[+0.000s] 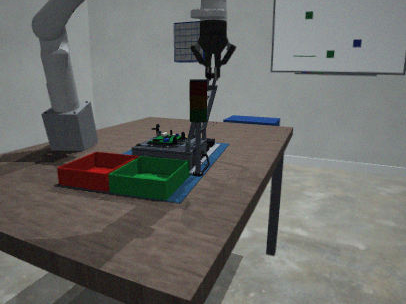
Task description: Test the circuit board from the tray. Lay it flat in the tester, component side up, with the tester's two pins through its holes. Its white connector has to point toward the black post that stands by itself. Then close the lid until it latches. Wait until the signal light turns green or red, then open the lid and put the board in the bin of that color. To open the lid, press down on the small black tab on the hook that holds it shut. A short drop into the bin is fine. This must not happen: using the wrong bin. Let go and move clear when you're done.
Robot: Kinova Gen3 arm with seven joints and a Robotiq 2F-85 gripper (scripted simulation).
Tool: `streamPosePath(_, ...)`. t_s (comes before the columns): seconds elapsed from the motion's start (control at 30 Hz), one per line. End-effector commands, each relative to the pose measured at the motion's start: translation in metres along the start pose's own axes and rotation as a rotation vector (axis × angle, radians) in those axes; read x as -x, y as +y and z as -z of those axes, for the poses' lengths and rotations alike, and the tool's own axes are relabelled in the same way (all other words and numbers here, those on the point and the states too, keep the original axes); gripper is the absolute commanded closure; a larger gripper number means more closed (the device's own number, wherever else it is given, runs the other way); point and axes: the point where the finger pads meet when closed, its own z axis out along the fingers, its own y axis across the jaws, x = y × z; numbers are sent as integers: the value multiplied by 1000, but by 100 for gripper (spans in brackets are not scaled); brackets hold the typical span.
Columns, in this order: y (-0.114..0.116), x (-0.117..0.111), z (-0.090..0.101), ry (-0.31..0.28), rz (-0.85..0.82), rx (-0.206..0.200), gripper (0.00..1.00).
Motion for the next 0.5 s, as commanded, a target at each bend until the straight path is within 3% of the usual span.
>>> streamPosePath(0.0,0,0,1,0,0,-1,100)
streamPosePath(0.47,5,0,2,0,0,-1,100)
